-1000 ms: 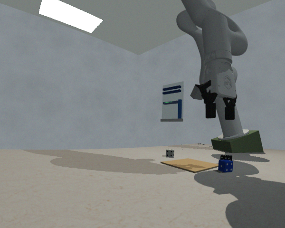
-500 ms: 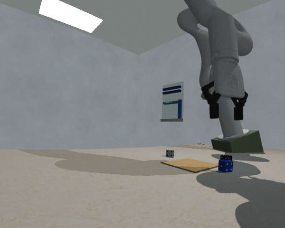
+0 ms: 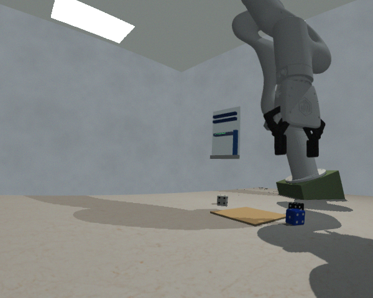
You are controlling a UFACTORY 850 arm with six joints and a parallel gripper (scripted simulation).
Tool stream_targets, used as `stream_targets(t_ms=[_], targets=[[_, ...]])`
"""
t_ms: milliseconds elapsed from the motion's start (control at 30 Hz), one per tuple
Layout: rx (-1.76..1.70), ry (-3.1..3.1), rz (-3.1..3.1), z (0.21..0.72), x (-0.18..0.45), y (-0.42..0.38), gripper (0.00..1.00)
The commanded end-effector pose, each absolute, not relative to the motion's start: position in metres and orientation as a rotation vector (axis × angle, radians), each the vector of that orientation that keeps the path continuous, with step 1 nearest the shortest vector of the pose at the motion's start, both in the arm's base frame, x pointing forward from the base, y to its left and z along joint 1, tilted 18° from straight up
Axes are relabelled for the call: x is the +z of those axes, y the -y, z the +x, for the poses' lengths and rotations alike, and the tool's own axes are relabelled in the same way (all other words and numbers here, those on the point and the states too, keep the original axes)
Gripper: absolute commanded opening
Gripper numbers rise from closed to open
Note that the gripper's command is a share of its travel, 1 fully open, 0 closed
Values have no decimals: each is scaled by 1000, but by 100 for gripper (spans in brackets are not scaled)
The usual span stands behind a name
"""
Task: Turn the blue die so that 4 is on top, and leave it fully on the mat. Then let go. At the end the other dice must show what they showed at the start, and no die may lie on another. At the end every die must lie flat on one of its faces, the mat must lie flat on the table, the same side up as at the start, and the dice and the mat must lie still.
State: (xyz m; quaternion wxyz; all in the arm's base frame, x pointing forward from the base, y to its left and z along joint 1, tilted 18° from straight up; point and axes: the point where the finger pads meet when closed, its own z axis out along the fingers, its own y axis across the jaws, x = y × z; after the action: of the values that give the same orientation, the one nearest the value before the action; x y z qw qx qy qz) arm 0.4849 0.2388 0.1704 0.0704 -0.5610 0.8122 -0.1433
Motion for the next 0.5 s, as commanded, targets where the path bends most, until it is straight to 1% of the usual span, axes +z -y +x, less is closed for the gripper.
stream_targets(t_ms=[0, 233, 467], targets=[[-431, -2440, -1690, 485, 171, -239, 100], [-437, -2407, -1746, 486, 170, -239, 100], [-461, -2233, -2005, 487, 167, -239, 100]])
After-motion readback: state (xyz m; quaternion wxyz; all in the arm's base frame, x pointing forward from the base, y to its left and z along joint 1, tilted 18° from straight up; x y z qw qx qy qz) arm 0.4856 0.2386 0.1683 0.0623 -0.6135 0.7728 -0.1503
